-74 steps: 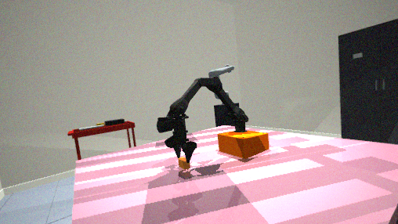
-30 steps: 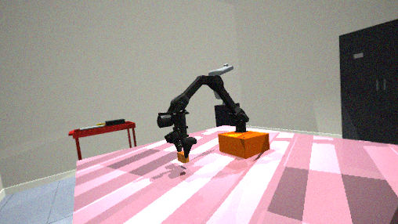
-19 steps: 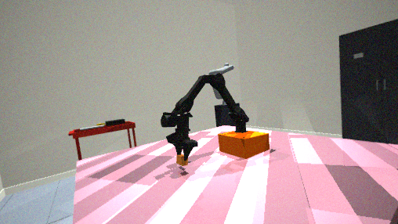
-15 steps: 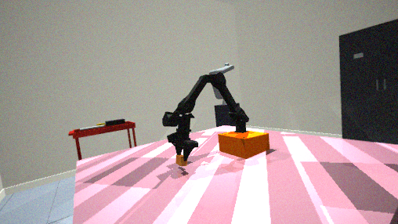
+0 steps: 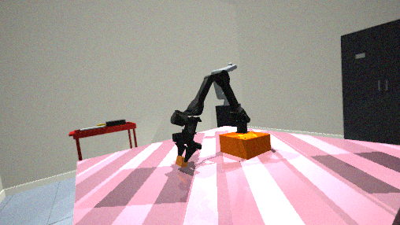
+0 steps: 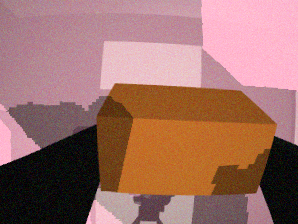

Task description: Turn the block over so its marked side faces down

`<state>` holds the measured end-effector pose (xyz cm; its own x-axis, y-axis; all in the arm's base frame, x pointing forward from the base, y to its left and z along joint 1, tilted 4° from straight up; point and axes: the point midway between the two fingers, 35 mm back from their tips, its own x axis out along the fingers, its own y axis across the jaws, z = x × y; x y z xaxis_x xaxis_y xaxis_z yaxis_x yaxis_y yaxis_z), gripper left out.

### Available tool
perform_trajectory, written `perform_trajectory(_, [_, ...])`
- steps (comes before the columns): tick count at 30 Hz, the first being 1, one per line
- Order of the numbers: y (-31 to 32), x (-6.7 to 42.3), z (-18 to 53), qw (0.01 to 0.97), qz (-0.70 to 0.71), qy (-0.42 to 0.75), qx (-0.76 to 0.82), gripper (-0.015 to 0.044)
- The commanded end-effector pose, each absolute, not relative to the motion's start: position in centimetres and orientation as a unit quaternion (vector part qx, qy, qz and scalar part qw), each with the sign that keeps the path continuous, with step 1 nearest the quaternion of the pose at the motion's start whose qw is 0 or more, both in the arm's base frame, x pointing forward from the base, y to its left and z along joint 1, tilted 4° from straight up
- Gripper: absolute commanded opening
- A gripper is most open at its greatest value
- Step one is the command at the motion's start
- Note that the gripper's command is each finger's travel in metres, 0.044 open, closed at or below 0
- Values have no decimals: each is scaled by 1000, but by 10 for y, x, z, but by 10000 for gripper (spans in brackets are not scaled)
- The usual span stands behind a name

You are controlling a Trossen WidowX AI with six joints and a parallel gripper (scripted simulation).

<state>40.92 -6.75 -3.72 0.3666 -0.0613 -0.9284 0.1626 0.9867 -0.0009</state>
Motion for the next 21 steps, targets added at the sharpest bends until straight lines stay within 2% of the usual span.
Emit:
perform_trajectory(1, [-67,407,-36,839,-69,538,46,0])
perform_trajectory(21, [-64,412,-55,897,-67,436,31,0])
